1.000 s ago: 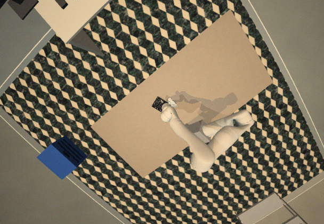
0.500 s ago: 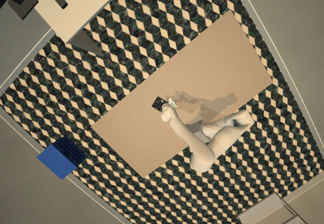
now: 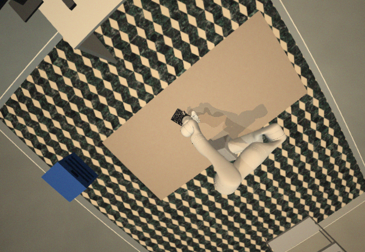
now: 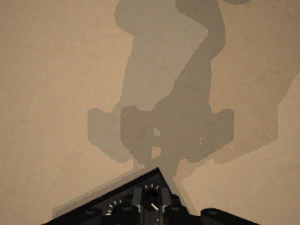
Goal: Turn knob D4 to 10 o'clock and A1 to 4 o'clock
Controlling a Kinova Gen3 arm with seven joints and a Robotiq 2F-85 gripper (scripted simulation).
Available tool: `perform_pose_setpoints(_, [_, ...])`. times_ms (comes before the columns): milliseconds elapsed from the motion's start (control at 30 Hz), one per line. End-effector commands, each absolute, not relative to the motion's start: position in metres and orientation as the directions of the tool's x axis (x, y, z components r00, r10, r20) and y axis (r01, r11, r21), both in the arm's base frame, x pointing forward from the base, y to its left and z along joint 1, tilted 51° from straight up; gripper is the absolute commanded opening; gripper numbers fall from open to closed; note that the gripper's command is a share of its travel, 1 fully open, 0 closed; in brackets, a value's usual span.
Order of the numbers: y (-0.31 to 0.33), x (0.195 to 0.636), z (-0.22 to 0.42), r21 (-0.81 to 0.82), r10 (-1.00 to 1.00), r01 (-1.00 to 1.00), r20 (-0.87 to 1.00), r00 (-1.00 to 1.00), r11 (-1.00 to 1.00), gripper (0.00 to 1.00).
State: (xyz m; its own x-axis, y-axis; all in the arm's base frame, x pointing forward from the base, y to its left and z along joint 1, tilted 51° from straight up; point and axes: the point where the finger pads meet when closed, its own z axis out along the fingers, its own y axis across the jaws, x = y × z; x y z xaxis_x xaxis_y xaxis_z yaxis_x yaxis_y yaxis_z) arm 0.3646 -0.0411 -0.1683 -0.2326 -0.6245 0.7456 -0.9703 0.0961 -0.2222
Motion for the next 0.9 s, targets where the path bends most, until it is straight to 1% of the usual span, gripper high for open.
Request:
perform_pose_setpoints(0, [-0.0412,0.3645,-0.1685,-0.248,-0.619,-0.962,0.74,-0.264,0.114,0.08])
perform_pose_setpoints(200, [-0.0412,0.3645,-0.1685,-0.329,-0.602,-0.927,0.707,-0.37,0.182,0.08])
perform_pose_setpoints(333, [-0.0412,0.3645,-0.1685,-0.357,-0.595,-0.911,0.694,-0.406,0.206,0.08])
perform_pose_setpoints(767, [-0.0412,0.3645,-0.1685,-0.525,-0.52,-0.774,0.577,-0.63,0.354,0.08])
perform_pose_setpoints(867, [-0.0412,0.3645,-0.1685,-0.536,-0.513,-0.761,0.566,-0.645,0.364,0.08])
